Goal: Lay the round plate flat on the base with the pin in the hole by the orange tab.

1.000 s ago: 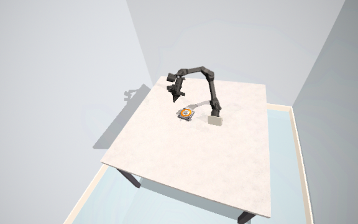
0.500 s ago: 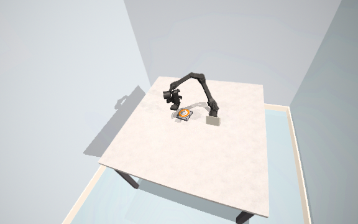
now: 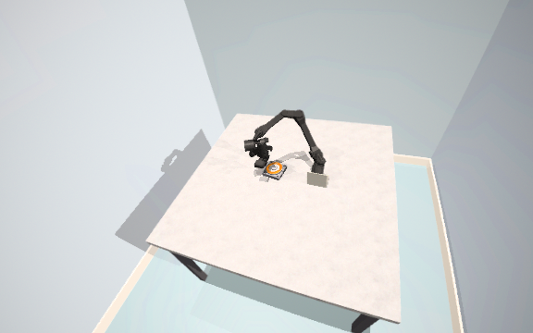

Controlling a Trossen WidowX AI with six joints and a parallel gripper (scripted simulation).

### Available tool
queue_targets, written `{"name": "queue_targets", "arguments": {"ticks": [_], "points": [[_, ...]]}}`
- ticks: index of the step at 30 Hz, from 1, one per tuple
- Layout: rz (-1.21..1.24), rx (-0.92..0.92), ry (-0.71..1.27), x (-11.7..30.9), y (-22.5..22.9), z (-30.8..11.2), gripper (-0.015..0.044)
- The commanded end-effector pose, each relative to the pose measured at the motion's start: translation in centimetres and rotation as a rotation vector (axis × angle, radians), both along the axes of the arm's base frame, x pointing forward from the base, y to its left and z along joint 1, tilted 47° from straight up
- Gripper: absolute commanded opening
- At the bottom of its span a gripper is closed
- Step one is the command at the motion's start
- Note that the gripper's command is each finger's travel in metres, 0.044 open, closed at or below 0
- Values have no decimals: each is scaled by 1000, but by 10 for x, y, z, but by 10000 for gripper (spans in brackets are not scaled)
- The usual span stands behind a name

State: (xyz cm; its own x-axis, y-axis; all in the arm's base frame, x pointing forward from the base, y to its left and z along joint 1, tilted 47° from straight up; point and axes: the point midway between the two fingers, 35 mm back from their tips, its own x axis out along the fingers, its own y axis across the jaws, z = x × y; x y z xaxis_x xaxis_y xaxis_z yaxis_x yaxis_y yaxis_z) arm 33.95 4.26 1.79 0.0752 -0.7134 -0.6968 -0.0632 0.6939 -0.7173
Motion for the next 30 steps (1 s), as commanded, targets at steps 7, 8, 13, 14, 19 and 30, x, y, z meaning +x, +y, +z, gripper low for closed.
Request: {"name": "queue_targets", "arguments": {"ticks": [7,8,13,14,19,30], "points": [[-2,-9,12,-3,-13,-12,0],[-2,-9,12,-4,-12,-13,0],[-2,-9,12,-9,-6,-20,0],[-2,-9,12,-10,-6,-21,0],[-2,-8,12,-13,-3,-24,0],[-2,-8,12,-19,0,-29,0]]}}
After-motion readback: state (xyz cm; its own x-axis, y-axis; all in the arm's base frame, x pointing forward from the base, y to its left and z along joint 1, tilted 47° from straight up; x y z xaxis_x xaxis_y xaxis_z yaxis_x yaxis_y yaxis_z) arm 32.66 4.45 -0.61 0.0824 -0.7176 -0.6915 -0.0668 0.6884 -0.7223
